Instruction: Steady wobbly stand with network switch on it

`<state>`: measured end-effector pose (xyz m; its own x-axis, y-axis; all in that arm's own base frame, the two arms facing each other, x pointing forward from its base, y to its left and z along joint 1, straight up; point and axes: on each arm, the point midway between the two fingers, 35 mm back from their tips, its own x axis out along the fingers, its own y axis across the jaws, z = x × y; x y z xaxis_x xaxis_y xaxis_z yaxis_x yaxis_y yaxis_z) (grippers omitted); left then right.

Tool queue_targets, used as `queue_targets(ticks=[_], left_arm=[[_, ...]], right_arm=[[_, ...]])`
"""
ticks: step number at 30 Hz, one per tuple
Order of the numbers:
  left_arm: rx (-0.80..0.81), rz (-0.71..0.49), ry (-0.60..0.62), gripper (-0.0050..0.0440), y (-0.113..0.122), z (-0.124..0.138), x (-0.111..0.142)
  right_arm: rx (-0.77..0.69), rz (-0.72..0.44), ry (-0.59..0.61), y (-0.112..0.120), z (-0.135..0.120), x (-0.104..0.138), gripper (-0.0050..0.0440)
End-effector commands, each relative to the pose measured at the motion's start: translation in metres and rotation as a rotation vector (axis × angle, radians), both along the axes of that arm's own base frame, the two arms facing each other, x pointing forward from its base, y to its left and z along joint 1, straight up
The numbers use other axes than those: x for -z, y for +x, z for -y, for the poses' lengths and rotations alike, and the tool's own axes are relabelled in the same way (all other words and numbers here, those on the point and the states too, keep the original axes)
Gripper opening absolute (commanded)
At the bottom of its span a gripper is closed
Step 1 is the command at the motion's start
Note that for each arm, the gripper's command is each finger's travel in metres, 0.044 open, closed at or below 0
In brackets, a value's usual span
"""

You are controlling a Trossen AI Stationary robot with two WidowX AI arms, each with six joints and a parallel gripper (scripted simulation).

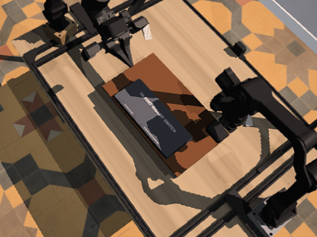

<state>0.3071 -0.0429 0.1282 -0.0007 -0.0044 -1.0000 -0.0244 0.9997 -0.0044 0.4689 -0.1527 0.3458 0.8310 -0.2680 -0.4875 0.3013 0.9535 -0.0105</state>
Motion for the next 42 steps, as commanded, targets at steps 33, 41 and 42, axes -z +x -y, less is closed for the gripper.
queue_targets(ticks=[33, 41, 42], left_arm=[[0.0, 0.0, 0.0, 0.0, 0.0, 0.0, 0.0], [0.0, 0.0, 0.0, 0.0, 0.0, 0.0, 0.0], [0.0, 0.0, 0.0, 0.0, 0.0, 0.0, 0.0]], right_arm=[[0.0, 0.838, -0.273, -0.078, -0.025, -0.257, 0.0], [0.001, 1.137, -0.367, -0.143, -0.047, -0.336, 0.0], [0.001, 1.137, -0.367, -0.143, -0.047, -0.336, 0.0]])
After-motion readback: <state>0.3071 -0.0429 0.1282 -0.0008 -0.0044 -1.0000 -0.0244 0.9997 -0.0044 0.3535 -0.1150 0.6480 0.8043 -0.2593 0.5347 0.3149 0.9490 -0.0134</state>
